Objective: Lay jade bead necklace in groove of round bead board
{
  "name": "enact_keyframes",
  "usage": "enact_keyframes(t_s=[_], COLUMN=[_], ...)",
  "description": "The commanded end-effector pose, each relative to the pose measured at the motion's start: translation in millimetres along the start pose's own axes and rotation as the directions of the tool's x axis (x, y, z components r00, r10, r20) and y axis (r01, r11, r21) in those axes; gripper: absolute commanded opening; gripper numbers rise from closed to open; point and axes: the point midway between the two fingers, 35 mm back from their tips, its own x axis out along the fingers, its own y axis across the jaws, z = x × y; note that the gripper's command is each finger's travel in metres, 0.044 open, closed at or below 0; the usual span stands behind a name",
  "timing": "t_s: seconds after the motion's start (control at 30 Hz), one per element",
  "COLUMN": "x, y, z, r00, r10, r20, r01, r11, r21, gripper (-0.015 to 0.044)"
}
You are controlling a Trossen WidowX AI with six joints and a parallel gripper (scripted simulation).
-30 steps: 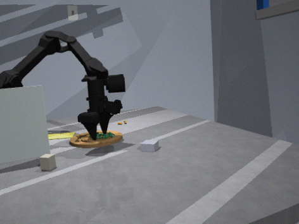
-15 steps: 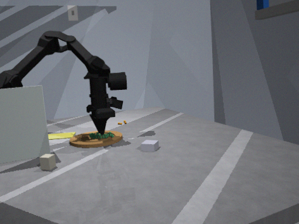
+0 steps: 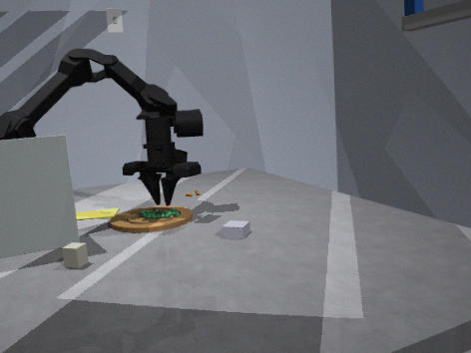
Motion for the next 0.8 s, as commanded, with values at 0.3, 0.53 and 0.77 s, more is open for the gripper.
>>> enact_keyframes(t_s=[0.3, 0.53, 0.77], x=[-9.4, 5.3, 0.9], y=[-0.8, -0.8, -2.6], z=[17.0, 17.3, 18.5], r00=[1.000, 1.000, 1.000], r10=[-0.009, -0.009, -0.018], r20=[0.021, 0.021, 0.021], r01=[0.015, 0.014, 0.023], r11=[0.956, 0.956, 0.954], r21=[-0.293, -0.293, -0.300], gripper=[0.0120, 0.0120, 0.0120])
